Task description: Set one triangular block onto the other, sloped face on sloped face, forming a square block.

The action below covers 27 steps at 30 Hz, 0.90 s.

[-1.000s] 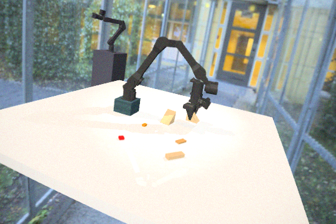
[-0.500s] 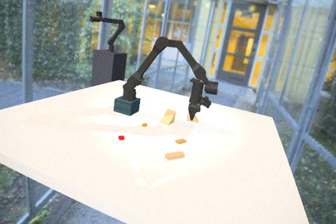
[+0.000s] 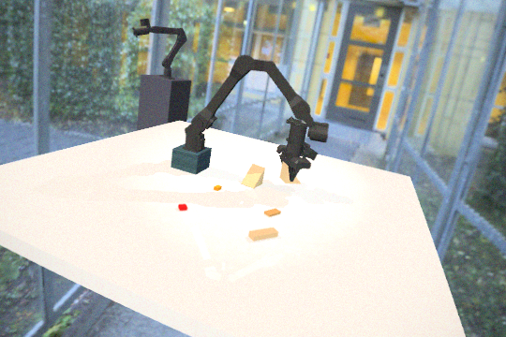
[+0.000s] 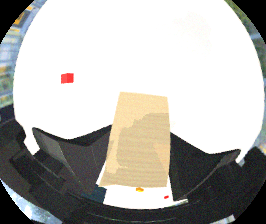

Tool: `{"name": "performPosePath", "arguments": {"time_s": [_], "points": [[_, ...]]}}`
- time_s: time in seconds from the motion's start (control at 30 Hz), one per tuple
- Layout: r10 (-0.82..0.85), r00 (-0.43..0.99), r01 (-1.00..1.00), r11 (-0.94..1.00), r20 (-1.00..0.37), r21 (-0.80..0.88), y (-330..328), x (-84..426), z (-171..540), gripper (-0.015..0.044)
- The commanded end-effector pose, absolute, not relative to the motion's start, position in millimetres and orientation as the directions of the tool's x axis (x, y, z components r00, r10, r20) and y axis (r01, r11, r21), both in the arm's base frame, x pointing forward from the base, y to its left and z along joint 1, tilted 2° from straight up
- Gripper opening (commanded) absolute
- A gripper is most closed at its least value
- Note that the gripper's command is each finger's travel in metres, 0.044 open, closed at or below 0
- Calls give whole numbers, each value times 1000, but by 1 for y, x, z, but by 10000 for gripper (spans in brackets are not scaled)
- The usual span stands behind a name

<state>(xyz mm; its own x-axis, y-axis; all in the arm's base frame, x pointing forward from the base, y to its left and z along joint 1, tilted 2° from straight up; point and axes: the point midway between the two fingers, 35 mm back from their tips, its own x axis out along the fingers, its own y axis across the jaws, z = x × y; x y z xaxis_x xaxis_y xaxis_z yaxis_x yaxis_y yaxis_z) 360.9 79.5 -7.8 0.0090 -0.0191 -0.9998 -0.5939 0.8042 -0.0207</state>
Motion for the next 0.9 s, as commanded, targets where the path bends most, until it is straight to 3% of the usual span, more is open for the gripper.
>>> {"name": "performPosePath", "arguments": {"time_s": [0.0, 0.87], "points": [[-14, 8, -676, 737, -1000, -15, 81, 360, -8, 0], [-11, 3, -989, 147, -1000, -5, 81, 359, -8, 0]]}}
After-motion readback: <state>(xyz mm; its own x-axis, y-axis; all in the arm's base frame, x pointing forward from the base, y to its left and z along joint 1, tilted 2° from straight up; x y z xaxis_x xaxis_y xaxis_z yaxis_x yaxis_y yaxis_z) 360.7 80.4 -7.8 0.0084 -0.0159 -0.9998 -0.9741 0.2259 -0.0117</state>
